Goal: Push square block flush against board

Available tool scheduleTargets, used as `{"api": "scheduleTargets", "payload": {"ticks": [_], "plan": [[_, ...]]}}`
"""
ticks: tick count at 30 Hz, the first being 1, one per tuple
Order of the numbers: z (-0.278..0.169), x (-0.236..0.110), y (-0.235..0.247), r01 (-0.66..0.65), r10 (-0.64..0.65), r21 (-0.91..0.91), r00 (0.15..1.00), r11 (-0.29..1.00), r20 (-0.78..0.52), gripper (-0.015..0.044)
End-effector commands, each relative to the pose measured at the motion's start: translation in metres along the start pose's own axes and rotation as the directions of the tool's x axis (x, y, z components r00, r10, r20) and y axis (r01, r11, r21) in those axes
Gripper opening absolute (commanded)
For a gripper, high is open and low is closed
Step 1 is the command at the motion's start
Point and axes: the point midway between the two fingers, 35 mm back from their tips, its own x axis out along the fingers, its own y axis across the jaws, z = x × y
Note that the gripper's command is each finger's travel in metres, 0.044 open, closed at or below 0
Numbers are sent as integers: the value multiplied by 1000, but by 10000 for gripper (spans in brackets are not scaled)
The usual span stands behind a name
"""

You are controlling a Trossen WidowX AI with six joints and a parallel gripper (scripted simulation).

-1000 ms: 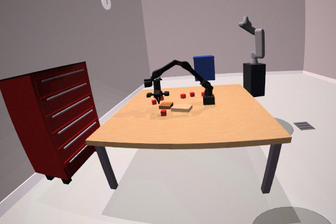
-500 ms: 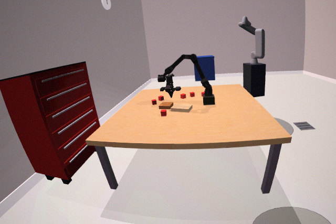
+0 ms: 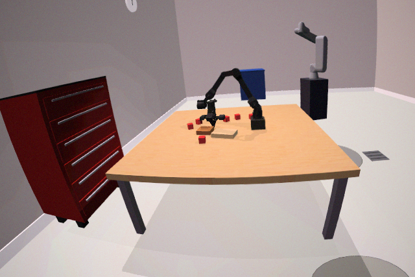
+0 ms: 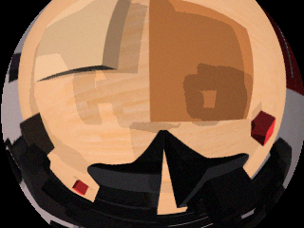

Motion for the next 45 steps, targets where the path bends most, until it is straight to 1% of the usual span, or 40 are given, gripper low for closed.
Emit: {"api": "scheduleTargets", "payload": {"ticks": [1,34,45], "plan": [[4,-1,-2,8,-8,0,1000,1000,-1,0],[57,-2,-7,9,-9,0,1000,1000,3,0],[43,-2,-8,9,-9,0,1000,1000,2,0]]}}
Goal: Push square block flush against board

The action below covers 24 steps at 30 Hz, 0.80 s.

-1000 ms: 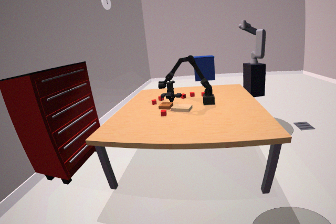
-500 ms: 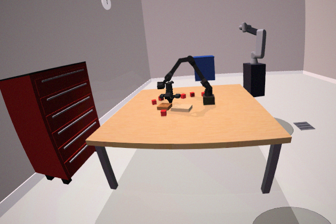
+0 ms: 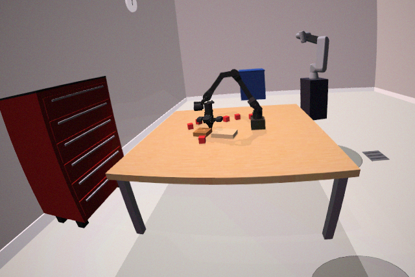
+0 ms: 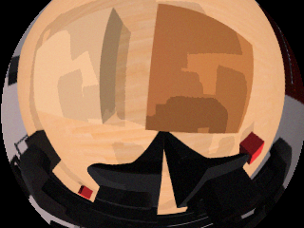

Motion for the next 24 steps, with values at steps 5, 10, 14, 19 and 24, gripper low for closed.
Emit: {"api": "scheduleTargets", "payload": {"ticks": [5,10,14,19,24], "plan": [[-13,0,-1,0,0,0,1000,1000,2,0],[-21,0,-1,0,0,0,1000,1000,2,0],[-28,0,-1,0,0,0,1000,1000,1,0],[-36,0,0,0,0,0,1000,1000,0,0],[-38,-3,-1,1,-1,2,1000,1000,-1,0]]}}
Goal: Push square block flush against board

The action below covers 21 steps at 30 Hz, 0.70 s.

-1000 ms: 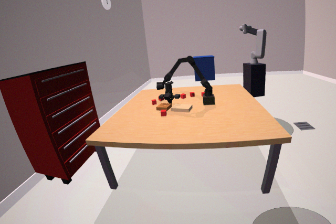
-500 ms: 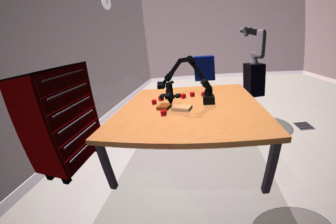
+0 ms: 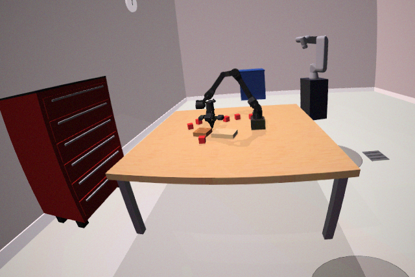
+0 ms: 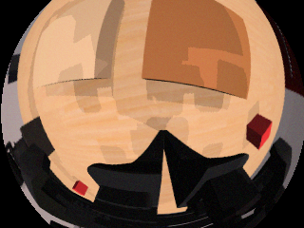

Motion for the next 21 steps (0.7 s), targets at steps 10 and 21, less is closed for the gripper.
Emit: {"api": "scheduleTargets", "payload": {"ticks": [10,21], "plan": [[2,-56,-4,20,-20,1,1000,1000,4,0],[57,-61,38,8,-13,348,1000,937,12,0]]}}
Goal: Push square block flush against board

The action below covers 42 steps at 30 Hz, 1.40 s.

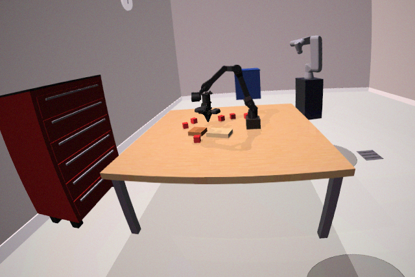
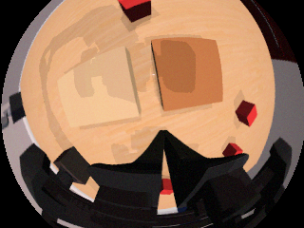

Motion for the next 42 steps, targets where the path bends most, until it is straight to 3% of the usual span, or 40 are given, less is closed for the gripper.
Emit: {"api": "scheduleTargets", "payload": {"ticks": [1,12,24,38,42], "plan": [[11,-1,19,-4,4,115,1000,993,2,0],[36,-4,83,-15,14,474,1000,881,5,0],[44,-4,151,-17,25,787,1000,617,2,0],[30,1,222,0,34,982,999,188,-6,0],[30,1,222,0,34,982,999,188,-6,0]]}}
